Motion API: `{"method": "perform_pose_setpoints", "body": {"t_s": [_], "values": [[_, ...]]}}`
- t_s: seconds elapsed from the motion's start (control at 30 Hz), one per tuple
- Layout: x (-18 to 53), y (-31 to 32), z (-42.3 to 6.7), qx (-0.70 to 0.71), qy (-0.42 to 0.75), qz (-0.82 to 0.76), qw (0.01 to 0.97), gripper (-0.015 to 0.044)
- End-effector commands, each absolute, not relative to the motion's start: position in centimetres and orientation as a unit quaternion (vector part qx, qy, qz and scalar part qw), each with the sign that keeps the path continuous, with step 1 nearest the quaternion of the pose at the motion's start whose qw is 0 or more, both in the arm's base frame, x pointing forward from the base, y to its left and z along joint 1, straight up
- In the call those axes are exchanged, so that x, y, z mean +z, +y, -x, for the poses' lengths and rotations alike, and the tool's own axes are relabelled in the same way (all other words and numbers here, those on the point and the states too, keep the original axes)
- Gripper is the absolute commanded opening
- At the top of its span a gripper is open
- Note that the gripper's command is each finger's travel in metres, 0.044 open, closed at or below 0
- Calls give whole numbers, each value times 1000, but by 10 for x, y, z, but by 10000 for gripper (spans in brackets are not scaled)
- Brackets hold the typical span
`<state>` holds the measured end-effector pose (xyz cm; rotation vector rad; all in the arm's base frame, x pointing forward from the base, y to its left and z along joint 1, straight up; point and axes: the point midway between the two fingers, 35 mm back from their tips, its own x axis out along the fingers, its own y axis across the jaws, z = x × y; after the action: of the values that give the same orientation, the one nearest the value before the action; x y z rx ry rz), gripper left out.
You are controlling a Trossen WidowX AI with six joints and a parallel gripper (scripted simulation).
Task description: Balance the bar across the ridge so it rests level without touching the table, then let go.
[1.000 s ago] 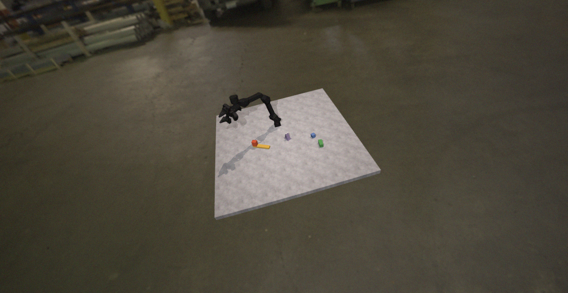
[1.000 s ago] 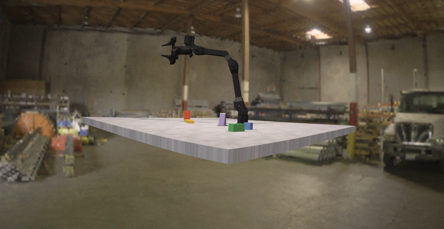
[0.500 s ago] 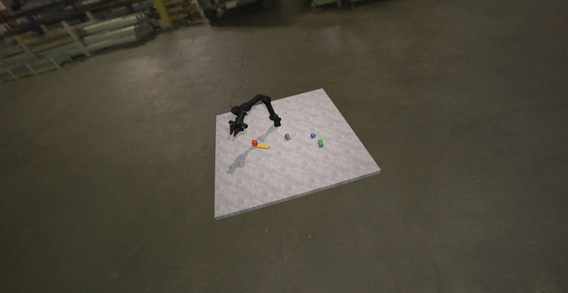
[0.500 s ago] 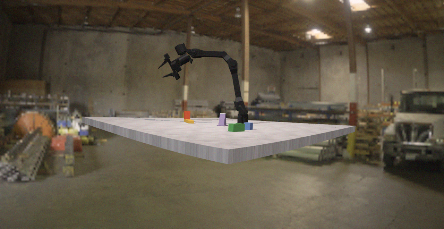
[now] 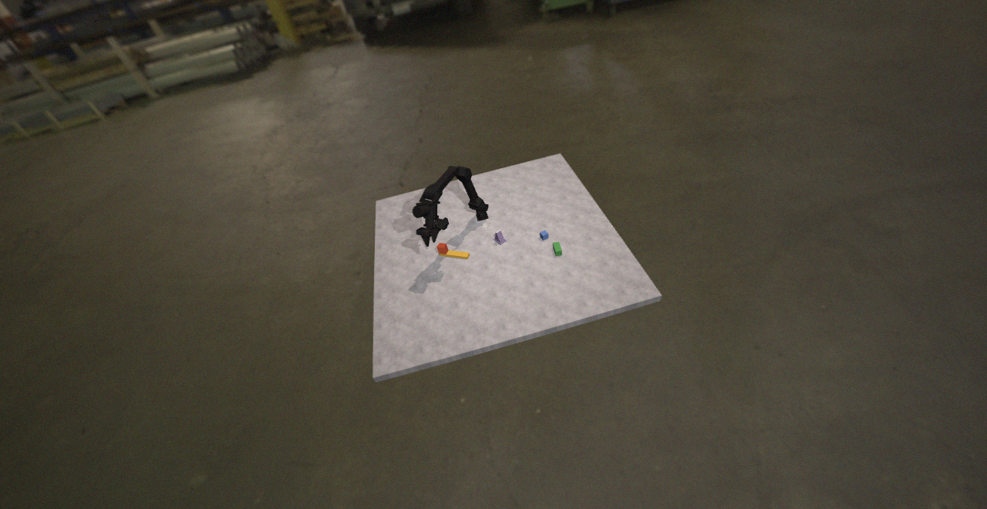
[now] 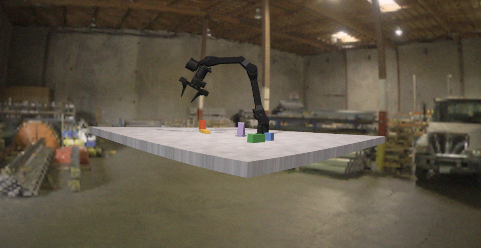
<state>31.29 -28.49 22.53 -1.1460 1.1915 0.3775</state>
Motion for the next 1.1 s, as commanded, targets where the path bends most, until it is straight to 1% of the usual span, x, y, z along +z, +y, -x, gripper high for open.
{"method": "perform_pose_setpoints", "body": {"t_s": [0.0,0.33,0.57,0.93,1.07], "values": [[206,-262,-301,215,551,468,656,315],[171,-202,-261,340,606,367,618,315],[160,-202,-262,342,607,365,617,315],[87,-204,-264,342,607,365,617,315],[76,-203,-263,342,607,365,617,315]]}}
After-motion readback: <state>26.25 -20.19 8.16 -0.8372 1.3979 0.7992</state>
